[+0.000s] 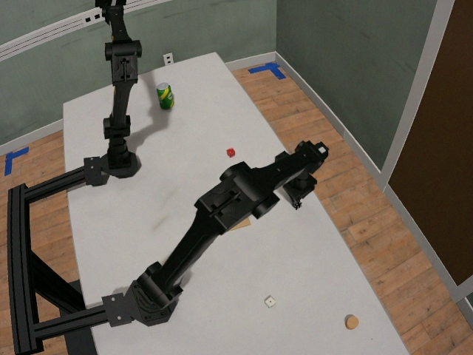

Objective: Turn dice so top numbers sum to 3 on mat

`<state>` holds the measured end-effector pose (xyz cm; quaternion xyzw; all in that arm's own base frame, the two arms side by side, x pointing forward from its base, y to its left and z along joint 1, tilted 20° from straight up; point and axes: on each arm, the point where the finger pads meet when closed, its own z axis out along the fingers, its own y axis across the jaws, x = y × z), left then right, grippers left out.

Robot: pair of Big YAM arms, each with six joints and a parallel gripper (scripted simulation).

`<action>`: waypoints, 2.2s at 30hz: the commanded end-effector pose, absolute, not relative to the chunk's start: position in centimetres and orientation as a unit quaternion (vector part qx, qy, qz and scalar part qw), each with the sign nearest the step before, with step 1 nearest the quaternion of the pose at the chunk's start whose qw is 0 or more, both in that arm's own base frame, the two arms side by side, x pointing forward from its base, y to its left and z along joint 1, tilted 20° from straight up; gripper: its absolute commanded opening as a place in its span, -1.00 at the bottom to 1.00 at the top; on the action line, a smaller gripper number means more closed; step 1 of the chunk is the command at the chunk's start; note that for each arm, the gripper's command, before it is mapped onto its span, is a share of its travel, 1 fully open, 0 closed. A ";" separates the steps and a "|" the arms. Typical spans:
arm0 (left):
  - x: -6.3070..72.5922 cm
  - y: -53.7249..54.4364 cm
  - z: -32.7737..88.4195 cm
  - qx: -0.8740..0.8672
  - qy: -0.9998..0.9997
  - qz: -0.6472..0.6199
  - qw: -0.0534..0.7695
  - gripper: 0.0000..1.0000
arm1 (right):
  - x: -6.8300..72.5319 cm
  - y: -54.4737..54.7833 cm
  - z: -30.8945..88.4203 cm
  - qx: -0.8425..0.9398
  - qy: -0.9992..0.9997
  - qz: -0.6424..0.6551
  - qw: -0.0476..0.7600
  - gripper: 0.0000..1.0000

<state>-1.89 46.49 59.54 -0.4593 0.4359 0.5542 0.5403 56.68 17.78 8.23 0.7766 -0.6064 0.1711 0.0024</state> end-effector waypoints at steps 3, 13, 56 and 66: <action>-2.5 45.9 59.9 -0.459 0.434 0.563 0.533 1.00 | 57.4 17.1 8.2 0.773 -0.610 0.174 -0.004 -0.21; -2.5 45.9 59.9 -0.459 0.434 0.563 0.533 1.00 | 57.2 16.9 6.9 0.775 -0.609 0.169 0.004 -0.21; -2.5 45.9 59.9 -0.459 0.434 0.563 0.533 1.00 | 58.1 16.4 4.6 0.774 -0.609 0.171 0.001 -0.21; -2.5 45.9 59.9 -0.459 0.434 0.563 0.533 1.00 | 58.1 16.4 4.6 0.774 -0.609 0.171 0.001 -0.21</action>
